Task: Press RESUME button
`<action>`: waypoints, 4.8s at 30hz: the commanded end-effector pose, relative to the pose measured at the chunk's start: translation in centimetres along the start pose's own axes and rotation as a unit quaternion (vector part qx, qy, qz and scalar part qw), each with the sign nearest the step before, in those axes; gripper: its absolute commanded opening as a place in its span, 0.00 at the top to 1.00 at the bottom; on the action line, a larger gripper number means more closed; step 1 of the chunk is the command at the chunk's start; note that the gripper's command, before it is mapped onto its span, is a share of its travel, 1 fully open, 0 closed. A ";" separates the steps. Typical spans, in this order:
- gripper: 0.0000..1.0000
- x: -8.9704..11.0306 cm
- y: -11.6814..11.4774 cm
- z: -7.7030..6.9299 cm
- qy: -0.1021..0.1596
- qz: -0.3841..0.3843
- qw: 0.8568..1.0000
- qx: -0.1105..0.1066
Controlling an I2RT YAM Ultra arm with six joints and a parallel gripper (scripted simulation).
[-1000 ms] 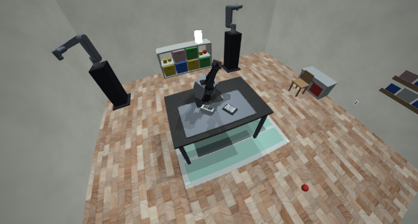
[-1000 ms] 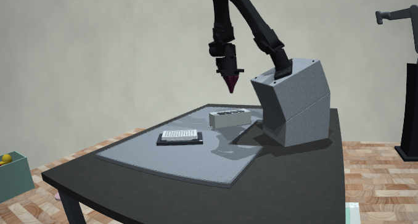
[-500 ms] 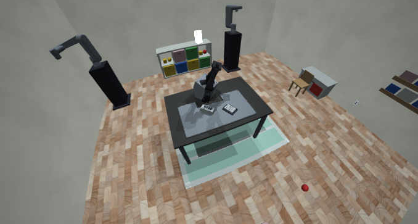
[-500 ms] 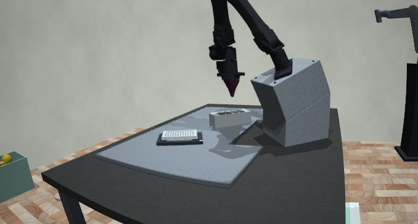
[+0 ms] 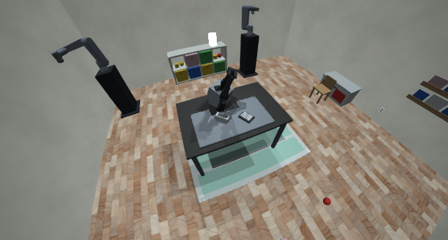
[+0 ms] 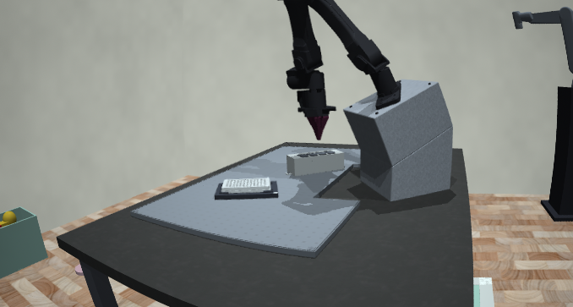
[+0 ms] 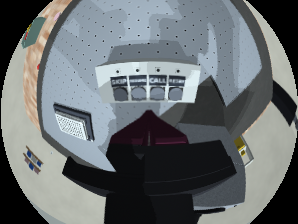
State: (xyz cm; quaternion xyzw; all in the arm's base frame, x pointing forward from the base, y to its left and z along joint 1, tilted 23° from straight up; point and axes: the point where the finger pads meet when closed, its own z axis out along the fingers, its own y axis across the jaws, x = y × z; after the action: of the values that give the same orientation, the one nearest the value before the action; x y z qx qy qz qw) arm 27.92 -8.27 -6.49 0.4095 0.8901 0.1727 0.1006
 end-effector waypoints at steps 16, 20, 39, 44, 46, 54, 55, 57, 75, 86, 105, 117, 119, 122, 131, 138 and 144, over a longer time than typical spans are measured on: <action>1.00 -1.4 0.3 1.0 -0.025 -0.003 1.000 -0.004; 1.00 -1.5 0.4 1.0 -0.026 -0.003 1.000 -0.004; 1.00 -0.9 0.2 1.1 -0.015 -0.002 1.000 -0.003; 1.00 -0.9 0.2 1.1 -0.015 -0.002 1.000 -0.003; 1.00 -0.9 0.2 1.1 -0.015 -0.002 1.000 -0.003; 1.00 -0.9 0.2 1.1 -0.015 -0.002 1.000 -0.003; 1.00 -0.9 0.2 1.1 -0.015 -0.002 1.000 -0.003; 1.00 -0.9 0.2 1.1 -0.015 -0.002 1.000 -0.003; 1.00 -1.9 1.1 -1.5 -0.030 -0.005 1.000 -0.006; 1.00 -1.6 2.0 -4.7 -0.028 -0.005 1.000 -0.007; 1.00 -0.7 1.7 -3.9 -0.015 -0.002 1.000 -0.003; 1.00 -0.5 1.2 -3.1 -0.010 0.004 1.000 0.000; 1.00 0.2 1.2 -2.6 -0.003 0.002 1.000 0.003; 1.00 -0.3 1.5 -2.4 -0.009 -0.001 1.000 0.001; 1.00 0.2 1.1 -1.0 -0.004 0.002 1.000 0.004; 1.00 -0.6 1.7 -0.6 -0.012 -0.003 1.000 0.000; 1.00 0.1 1.3 0.4 -0.005 0.000 1.000 0.004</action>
State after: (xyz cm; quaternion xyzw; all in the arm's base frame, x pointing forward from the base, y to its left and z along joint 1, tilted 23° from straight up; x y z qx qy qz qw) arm 29.01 -7.50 -5.52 0.4085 0.8904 0.1723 0.1029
